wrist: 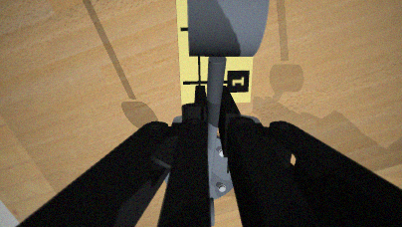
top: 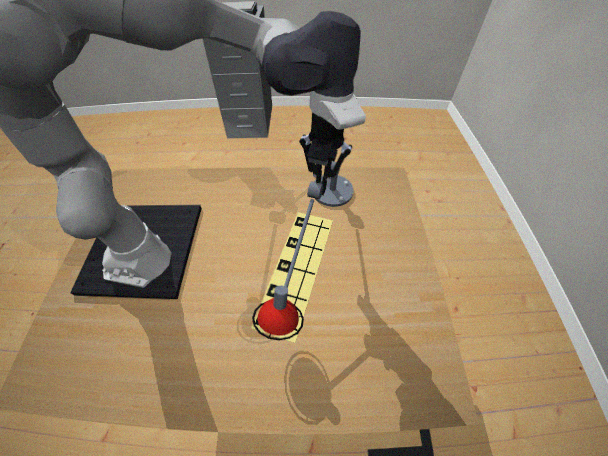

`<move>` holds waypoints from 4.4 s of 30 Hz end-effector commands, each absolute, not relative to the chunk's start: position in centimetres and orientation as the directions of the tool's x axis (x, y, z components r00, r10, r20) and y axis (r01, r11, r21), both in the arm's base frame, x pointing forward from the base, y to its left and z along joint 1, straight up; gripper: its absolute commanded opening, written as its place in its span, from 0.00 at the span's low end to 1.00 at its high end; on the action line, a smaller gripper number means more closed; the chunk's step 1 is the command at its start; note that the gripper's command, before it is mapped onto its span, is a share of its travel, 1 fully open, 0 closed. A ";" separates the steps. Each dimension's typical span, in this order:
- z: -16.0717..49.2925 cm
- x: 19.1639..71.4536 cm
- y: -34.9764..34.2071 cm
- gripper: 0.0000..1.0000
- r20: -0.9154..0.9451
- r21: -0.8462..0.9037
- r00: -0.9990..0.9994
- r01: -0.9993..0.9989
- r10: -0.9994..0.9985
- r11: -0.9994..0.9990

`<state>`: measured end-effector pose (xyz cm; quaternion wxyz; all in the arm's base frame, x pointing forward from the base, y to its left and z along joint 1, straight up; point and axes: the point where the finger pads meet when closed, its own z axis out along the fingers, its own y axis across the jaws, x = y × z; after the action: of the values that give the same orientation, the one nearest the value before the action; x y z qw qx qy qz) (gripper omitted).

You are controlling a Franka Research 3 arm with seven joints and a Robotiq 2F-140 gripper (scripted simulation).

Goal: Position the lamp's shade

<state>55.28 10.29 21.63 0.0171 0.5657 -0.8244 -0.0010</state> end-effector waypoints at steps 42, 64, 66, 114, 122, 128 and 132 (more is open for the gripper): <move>25.2 56.5 12.8 0.10 0.011 0.002 -0.348 -0.937 -0.937 0.348; 24.1 55.9 11.8 1.00 0.033 0.024 -0.363 -0.931 -0.931 0.364; 24.0 55.8 11.7 1.00 0.035 0.026 -0.365 -0.930 -0.931 0.366; 36.2 57.2 12.3 1.00 -0.002 -0.018 -0.362 -0.932 -0.932 0.362; 36.2 56.6 10.8 1.00 -0.003 -0.020 -0.362 -0.932 -0.932 0.362; 36.3 55.6 8.5 1.00 -0.002 -0.019 -0.362 -0.932 -0.932 0.362; 36.3 54.9 7.0 1.00 -0.002 -0.018 -0.362 -0.932 -0.932 0.362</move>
<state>55.12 8.12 36.32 -0.0049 0.5538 -0.8326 0.0032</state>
